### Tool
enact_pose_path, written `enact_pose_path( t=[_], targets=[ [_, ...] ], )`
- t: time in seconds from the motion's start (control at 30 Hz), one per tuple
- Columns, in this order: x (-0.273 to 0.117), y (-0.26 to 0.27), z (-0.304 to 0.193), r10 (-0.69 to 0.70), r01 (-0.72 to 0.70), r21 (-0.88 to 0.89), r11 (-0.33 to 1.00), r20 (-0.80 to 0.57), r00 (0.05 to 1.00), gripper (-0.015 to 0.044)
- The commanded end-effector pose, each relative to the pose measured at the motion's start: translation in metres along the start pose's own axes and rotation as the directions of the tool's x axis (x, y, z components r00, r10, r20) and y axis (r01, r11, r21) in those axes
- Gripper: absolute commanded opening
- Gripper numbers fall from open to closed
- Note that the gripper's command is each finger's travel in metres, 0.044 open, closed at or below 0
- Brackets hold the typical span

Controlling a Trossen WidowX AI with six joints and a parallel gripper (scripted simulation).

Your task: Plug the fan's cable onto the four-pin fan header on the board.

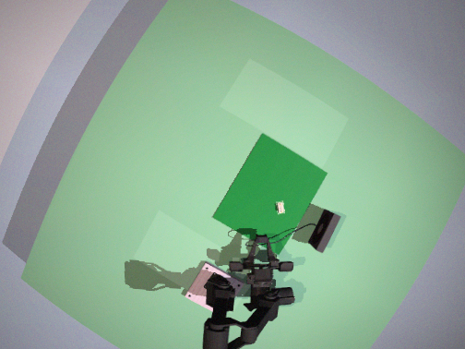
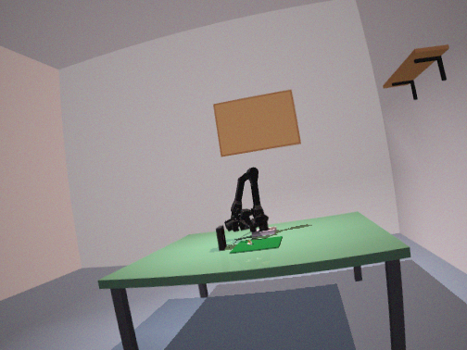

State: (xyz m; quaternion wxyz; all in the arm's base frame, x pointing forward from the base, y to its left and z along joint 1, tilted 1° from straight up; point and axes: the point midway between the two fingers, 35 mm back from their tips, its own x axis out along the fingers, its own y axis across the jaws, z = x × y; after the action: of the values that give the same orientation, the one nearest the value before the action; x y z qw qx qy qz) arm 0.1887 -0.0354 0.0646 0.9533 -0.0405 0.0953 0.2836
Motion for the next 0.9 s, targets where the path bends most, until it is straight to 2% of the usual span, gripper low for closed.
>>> enact_pose_path(
  t=[0.0, 0.87],
  targets=[
    [0.001, 0.0, -0.004, 0.001, -0.001, 0.002, 1.0, 0.0, 1.0, 0.0],
    [0.005, 0.001, -0.025, 0.001, -0.001, 0.003, 1.0, 0.0, 1.0, 0.0]
  ],
)
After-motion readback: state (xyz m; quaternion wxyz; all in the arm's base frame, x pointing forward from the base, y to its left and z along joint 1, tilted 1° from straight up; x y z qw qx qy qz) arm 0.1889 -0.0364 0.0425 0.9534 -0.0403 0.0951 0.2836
